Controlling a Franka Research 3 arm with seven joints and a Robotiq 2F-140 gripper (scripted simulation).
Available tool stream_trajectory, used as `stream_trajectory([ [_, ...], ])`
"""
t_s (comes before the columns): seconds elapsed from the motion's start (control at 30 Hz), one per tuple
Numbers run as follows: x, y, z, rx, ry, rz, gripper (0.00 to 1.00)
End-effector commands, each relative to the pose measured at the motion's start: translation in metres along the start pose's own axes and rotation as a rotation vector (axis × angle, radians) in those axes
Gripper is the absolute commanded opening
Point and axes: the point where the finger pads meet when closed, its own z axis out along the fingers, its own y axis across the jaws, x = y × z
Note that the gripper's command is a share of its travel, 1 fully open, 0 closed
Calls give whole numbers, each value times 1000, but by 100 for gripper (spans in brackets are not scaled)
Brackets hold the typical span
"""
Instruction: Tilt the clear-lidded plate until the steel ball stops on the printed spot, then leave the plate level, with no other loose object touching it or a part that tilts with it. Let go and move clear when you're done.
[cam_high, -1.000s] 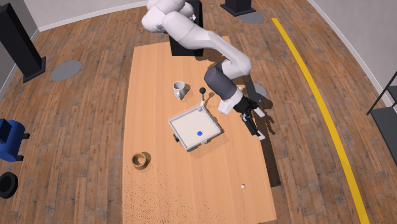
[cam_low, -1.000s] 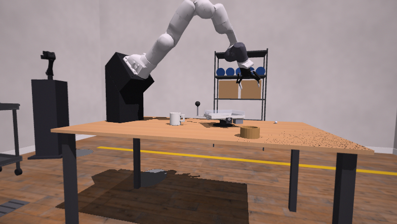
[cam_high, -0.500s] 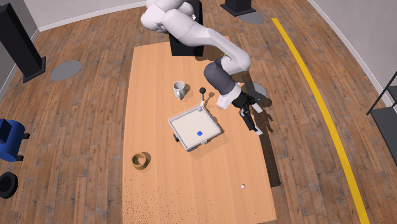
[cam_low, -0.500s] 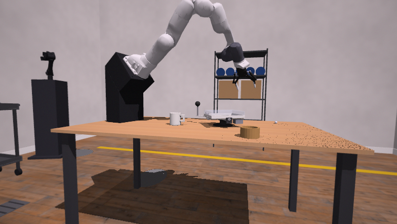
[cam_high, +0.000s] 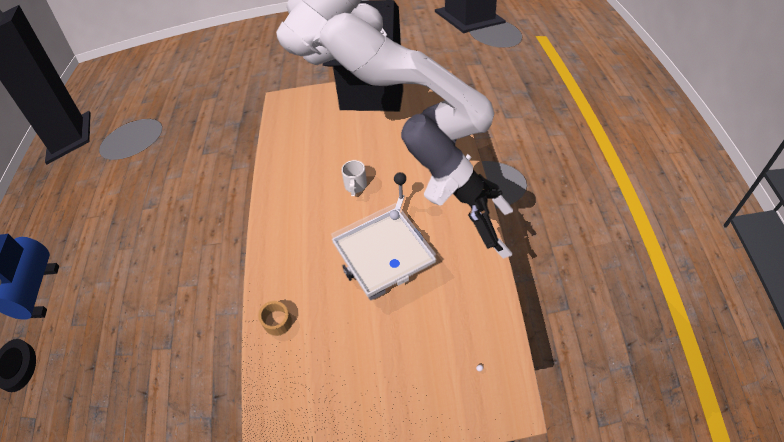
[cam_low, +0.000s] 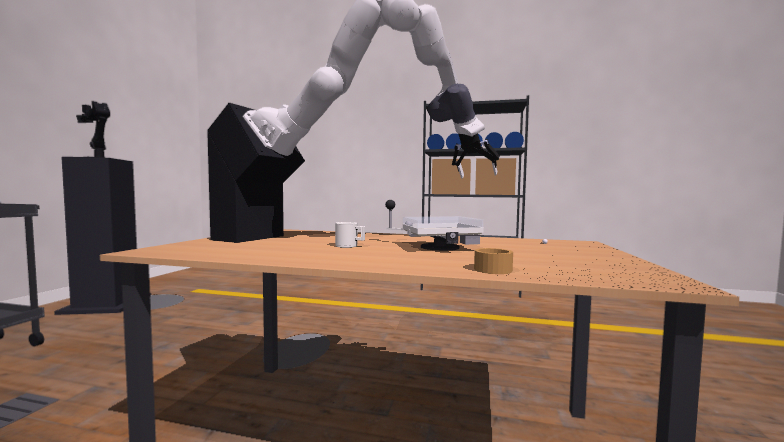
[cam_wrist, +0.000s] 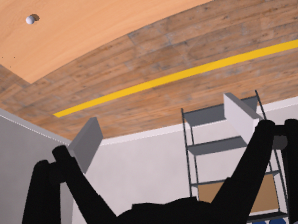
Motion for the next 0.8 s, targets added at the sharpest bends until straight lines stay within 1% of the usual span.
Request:
stream_trajectory([
  [0.0, 1, -3, -2, 9, 5, 18, 100],
  [0.27, 1, -3, -2, 9, 5, 18, 100],
  [0.3, 20, 26, -9, 0, 49, 35, 100],
  [0.77, 20, 26, -9, 0, 49, 35, 100],
])
